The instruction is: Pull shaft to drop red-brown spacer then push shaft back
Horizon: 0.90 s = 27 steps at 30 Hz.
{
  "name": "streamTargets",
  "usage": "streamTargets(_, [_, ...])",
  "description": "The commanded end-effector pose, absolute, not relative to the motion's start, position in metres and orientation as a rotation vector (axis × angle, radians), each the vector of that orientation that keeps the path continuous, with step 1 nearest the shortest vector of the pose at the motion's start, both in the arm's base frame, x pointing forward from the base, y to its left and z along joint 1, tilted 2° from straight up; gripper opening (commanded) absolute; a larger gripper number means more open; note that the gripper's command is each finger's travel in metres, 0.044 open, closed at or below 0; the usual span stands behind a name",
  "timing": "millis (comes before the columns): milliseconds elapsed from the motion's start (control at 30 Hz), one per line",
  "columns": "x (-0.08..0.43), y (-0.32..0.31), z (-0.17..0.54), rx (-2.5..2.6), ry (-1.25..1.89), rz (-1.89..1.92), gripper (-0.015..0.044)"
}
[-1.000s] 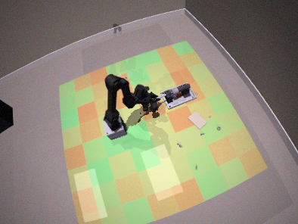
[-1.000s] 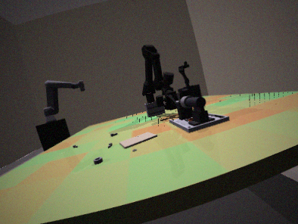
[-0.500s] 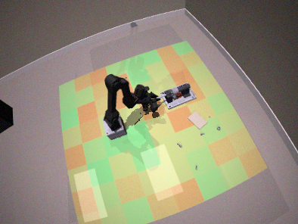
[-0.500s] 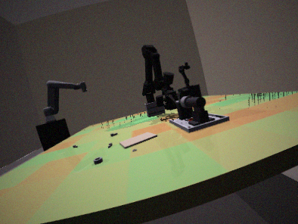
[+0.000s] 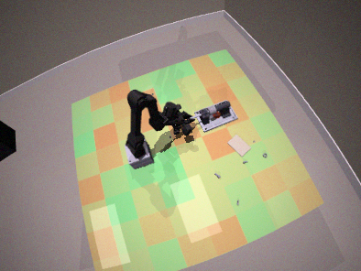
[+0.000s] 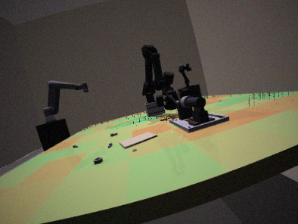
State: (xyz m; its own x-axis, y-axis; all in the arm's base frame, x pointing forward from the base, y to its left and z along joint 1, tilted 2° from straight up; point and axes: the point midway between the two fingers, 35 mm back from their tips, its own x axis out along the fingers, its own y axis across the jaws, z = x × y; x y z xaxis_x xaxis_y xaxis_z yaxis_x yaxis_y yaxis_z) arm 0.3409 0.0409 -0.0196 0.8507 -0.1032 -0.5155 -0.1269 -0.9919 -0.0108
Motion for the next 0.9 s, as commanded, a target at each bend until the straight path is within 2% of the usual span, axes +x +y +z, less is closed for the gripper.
streamTargets(0, [0.3430, 0.0404, -0.0188, -2.981, 0.188, 0.819, 0.0000])
streamTargets(867, [0.3400, 0.0407, -0.0191, -2.981, 0.188, 0.819, 0.0000])
